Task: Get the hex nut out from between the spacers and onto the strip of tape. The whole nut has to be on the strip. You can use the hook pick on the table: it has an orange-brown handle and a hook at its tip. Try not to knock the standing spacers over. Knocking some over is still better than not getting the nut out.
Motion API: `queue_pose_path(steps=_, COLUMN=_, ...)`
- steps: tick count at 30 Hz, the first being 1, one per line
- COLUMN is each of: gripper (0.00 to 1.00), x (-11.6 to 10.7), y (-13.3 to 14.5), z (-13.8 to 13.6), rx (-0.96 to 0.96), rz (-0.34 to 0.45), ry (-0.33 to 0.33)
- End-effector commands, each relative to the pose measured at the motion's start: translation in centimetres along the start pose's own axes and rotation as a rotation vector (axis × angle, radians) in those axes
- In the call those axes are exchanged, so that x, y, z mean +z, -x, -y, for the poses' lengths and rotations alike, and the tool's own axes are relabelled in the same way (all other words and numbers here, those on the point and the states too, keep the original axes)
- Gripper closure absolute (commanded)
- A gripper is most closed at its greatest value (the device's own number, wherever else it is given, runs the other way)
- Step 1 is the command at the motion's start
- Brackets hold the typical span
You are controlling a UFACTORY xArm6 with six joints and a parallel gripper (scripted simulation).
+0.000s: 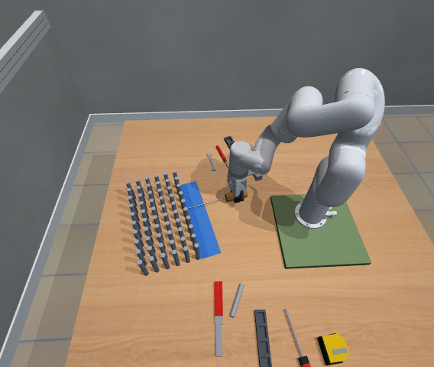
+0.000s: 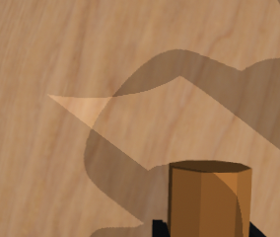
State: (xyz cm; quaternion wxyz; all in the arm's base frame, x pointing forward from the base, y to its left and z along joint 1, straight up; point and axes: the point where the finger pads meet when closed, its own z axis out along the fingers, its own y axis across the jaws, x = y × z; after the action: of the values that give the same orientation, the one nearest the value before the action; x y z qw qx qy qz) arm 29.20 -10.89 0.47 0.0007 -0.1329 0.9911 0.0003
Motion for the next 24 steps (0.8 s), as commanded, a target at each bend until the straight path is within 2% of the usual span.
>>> queue_pose_path(steps=1, gripper=1.00, x=-0.1, y=-0.3, z=0.1, rx=0.000, rz=0.003, ry=-0.002)
queue_pose_path(steps=24, gripper=1.00, x=-0.1, y=-1.6, z=0.1, rx=0.000, rz=0.003, ry=-0.002)
